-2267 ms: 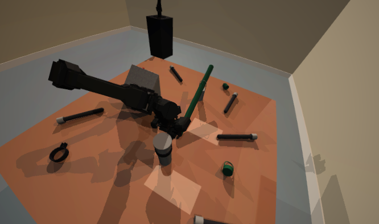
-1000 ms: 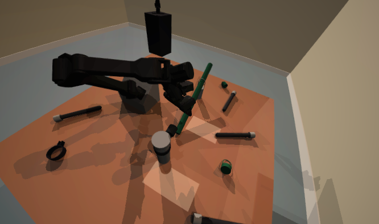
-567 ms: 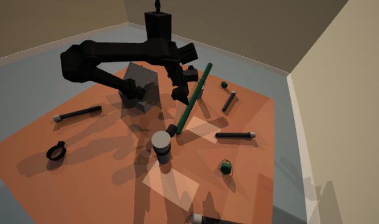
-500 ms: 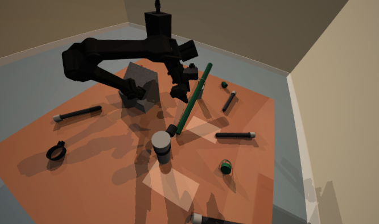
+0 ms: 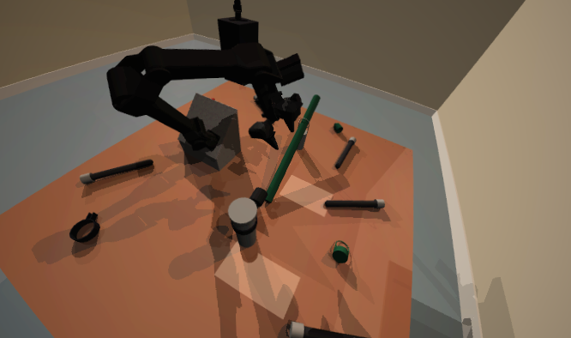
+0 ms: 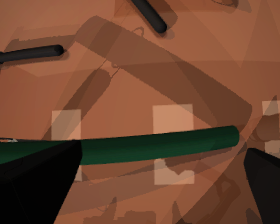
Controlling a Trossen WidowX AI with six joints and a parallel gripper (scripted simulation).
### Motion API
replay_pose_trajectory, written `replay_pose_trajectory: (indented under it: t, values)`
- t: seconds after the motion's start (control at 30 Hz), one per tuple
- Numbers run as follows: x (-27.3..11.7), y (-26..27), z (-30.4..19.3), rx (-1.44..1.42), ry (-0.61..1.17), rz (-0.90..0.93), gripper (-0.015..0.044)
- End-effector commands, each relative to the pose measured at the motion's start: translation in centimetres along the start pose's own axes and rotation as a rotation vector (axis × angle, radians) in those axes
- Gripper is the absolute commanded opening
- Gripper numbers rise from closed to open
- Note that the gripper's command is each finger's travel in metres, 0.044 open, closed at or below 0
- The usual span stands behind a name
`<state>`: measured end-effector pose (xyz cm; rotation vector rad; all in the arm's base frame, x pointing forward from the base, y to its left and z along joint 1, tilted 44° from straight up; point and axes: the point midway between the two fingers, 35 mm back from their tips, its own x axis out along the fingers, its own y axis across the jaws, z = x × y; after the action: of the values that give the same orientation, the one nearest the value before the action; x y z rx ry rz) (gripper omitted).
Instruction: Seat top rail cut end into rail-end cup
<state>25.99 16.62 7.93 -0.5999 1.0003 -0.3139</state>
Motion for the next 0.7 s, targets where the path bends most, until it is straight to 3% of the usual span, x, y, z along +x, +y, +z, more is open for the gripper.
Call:
replay_pose_trajectory:
  t: [0.0, 0.4, 0.67]
  values:
    - [1.6, 0.3, -0.5, 0.239, 0.079, -0.030, 0.0440]
    - [7.5, 1.1, -3.3, 1.315, 0.290, -0.367, 0.0440]
    - [7.8, 1.1, -3.5, 1.373, 0.294, -0.395, 0.0440]
